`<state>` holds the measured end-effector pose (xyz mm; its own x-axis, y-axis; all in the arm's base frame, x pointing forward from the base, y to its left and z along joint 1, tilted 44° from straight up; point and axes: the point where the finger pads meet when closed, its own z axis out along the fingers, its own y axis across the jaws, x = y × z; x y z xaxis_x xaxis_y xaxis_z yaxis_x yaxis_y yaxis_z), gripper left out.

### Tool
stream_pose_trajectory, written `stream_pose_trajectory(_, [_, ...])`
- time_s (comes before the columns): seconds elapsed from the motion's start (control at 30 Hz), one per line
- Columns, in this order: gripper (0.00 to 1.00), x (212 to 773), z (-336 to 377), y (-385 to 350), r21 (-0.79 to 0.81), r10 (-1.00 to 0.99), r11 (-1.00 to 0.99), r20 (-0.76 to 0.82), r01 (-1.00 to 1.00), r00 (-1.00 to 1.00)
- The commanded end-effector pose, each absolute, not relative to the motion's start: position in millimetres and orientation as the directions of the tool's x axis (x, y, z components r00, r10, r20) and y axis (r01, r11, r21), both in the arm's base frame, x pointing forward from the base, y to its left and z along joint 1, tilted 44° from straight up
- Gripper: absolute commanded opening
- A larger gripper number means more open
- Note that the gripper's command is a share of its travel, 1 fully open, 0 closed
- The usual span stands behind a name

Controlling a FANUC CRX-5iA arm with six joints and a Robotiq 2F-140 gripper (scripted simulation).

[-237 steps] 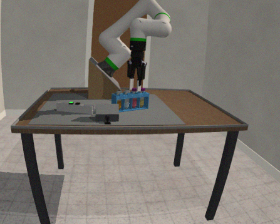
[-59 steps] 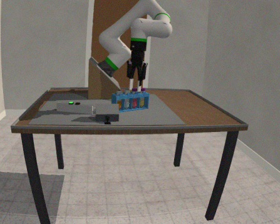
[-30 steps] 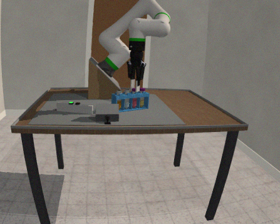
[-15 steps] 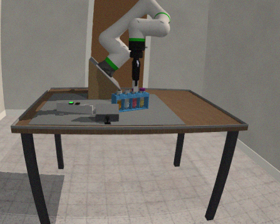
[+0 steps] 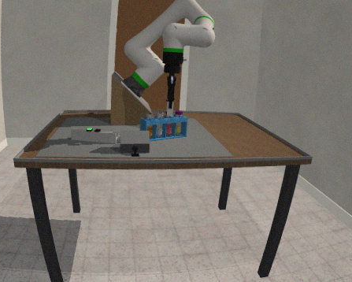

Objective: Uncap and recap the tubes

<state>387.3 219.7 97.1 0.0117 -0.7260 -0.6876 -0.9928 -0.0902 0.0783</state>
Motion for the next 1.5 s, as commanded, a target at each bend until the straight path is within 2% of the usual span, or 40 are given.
stream_pose_trajectory(0.0, [0.35,387.5,97.2,219.5,0.078,-0.726,-0.09,-0.688,-0.993,0.012])
stream_pose_trajectory(0.07, [0.35,387.5,97.2,219.5,0.078,-0.726,-0.09,-0.688,-0.993,0.012])
stream_pose_trajectory(0.17, [0.35,387.5,97.5,219.1,-0.095,-0.681,-0.267,-0.685,-0.959,0.257])
stream_pose_trajectory(0.23, [0.35,387.5,97.5,219.1,-0.144,-0.66,-0.315,-0.677,-0.938,0.326])
stream_pose_trajectory(0.33, [0.35,387.5,97.5,219.1,-0.151,-0.657,-0.322,-0.675,-0.934,0.336])
stream_pose_trajectory(0.43, [0.35,387.5,97.5,219.1,-0.304,-0.565,-0.466,-0.621,-0.831,0.544])
stream_pose_trajectory(0.67, [0.35,387.5,97.5,219.1,-0.456,-0.422,-0.598,-0.52,-0.659,0.743])
stream_pose_trajectory(0.73, [0.35,387.5,97.5,219.1,-0.529,-0.327,-0.655,-0.445,-0.539,0.834])
stream_pose_trajectory(1.0, [0.35,387.6,97.5,219.1,-0.556,-0.285,-0.674,-0.411,-0.486,0.866])
stream_pose_trajectory(1.03, [0.0,387.6,97.5,219.1,-0.556,-0.285,-0.674,-0.411,-0.486,0.866])
stream_pose_trajectory(1.47, [0.0,387.6,97.5,219.1,-0.556,-0.285,-0.674,-0.411,-0.486,0.866])
